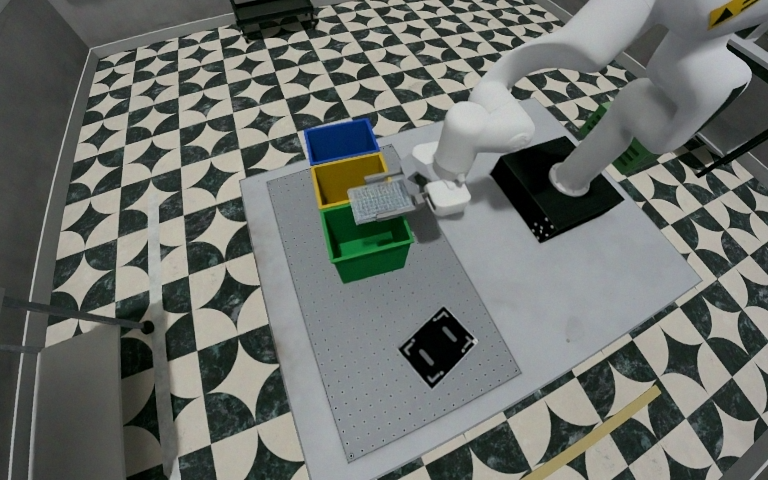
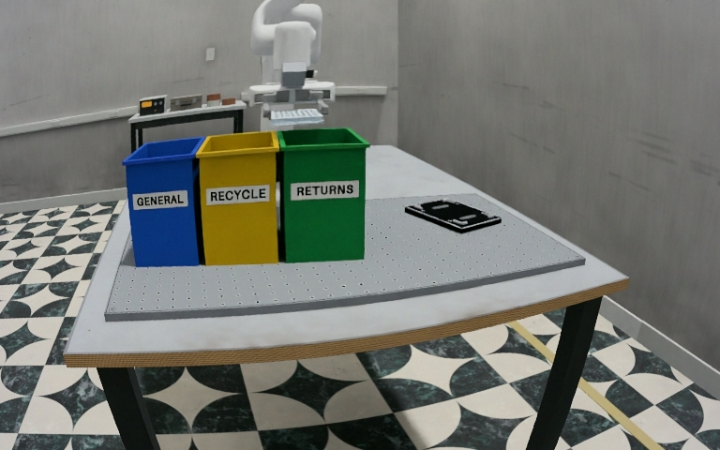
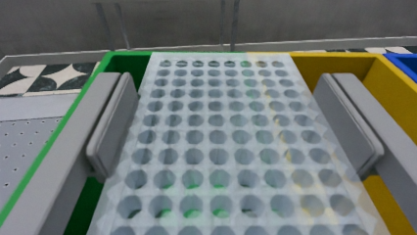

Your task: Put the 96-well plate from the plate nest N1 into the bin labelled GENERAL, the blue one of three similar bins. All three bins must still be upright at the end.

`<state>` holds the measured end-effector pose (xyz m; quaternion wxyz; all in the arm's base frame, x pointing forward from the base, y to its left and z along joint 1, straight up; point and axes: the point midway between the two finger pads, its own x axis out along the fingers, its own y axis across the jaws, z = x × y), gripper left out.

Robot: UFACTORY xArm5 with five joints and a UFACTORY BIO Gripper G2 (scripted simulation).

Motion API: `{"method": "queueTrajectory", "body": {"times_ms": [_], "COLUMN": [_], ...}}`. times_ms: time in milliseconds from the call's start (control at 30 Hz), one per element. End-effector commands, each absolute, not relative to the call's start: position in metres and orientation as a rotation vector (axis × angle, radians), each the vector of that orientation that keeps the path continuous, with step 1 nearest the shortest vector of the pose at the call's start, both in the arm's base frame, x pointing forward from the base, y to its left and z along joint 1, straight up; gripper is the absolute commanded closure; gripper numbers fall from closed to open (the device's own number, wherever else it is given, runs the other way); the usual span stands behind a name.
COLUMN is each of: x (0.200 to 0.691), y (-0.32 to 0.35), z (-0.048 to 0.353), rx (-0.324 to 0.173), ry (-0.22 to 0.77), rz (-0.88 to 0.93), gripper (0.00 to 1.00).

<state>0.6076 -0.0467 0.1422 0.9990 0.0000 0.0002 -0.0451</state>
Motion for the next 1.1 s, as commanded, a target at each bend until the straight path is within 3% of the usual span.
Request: {"method": "queueTrajectory", "body": {"times_ms": [0,1067], "x": [0.61,0.619], "y": [-0.061,-0.154], "z": [0.144,0.142], "rx": [0.0,-0.001], "ry": [-0.003,-0.003], "rz": [-0.09,-0.09], "gripper": [1.0,1.0]}}
